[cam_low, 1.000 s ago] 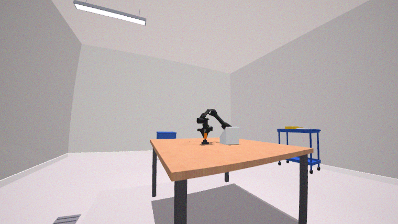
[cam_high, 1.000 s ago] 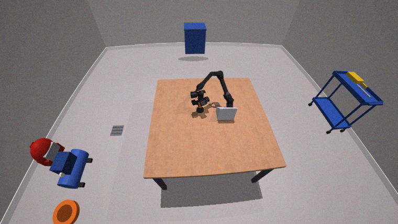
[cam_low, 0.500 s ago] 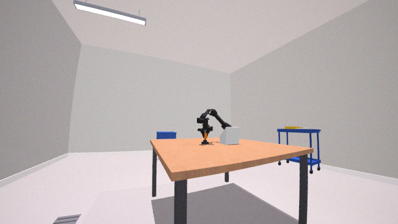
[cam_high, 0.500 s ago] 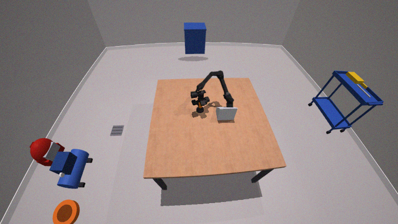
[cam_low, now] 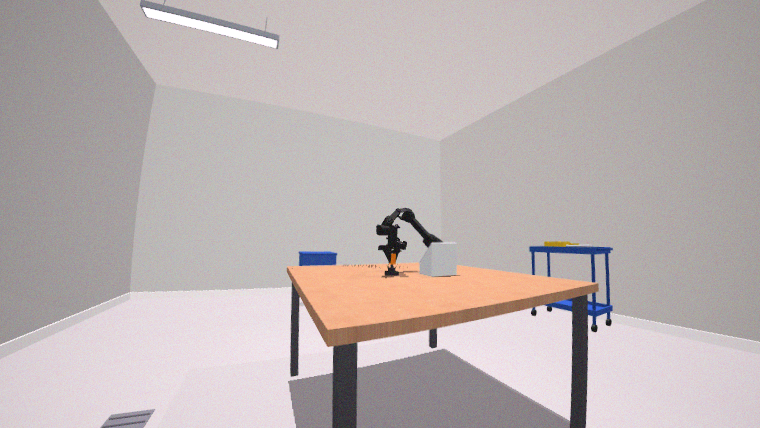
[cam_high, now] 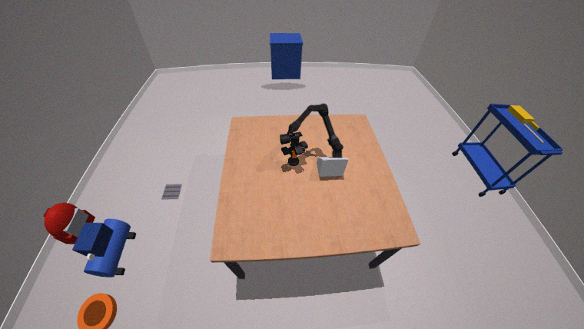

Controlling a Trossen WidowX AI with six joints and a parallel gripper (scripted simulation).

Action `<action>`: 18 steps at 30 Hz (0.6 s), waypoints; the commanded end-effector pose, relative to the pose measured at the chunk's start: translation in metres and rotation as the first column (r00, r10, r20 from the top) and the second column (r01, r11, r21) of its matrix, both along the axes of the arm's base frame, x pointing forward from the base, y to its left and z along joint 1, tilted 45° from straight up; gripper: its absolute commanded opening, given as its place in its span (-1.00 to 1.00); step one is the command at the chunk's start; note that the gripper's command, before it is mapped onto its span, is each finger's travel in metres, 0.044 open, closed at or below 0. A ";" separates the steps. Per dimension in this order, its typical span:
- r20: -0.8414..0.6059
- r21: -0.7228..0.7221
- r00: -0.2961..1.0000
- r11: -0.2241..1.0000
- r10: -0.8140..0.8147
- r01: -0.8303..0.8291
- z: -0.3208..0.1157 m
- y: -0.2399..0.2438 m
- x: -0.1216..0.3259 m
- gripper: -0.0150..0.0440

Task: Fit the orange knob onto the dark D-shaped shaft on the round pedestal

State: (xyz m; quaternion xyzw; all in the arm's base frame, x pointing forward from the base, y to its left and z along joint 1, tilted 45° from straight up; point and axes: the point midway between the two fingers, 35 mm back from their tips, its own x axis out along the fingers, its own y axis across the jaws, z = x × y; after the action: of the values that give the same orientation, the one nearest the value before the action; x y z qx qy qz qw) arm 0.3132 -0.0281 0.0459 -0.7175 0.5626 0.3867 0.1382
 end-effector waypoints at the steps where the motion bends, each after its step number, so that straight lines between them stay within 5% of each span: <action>1: -0.087 -0.001 0.992 0.996 0.092 -0.093 0.002 0.001 0.002 -0.49; 18: -0.094 -0.001 0.991 0.995 0.100 -0.100 -0.001 0.002 0.007 -0.49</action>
State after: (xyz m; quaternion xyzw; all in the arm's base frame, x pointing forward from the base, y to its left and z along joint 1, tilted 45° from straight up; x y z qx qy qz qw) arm 0.3188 -0.0280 0.0451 -0.7252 0.5354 0.4234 0.0906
